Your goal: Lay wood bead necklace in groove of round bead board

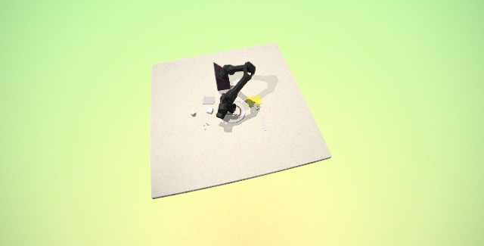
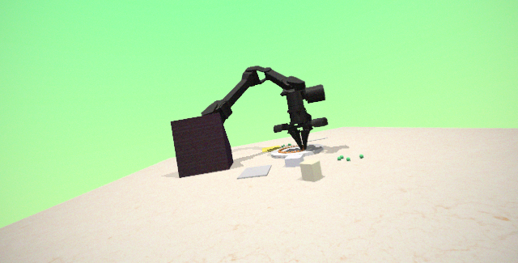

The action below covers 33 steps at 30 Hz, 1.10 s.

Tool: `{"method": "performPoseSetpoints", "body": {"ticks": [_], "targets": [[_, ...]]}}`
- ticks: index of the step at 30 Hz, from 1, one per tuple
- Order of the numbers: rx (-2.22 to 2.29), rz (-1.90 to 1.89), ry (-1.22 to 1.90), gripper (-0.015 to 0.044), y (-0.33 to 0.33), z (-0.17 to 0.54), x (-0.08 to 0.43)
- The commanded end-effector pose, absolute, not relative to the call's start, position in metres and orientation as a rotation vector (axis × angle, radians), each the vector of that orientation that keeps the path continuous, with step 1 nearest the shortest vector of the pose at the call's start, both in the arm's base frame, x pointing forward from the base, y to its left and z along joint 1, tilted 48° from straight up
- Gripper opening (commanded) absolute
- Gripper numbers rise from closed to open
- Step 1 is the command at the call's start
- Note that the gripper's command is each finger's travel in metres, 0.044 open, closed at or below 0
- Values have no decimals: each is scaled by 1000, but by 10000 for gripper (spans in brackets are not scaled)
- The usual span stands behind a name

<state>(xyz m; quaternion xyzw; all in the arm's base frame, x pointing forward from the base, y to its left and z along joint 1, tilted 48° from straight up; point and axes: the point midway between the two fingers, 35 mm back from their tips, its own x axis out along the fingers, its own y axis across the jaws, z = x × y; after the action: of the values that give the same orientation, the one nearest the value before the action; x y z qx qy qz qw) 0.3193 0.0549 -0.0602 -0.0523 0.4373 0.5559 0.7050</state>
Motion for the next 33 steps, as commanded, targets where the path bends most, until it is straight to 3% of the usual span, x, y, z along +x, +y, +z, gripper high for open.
{"method": "performPoseSetpoints", "body": {"ticks": [1, 24, 33], "targets": [[-117, 1236, 972, 0, 55, -60, 319], [-108, 1232, 973, 0, 53, -66, 322], [-114, 1236, 971, 236, 51, -64, 322]]}}
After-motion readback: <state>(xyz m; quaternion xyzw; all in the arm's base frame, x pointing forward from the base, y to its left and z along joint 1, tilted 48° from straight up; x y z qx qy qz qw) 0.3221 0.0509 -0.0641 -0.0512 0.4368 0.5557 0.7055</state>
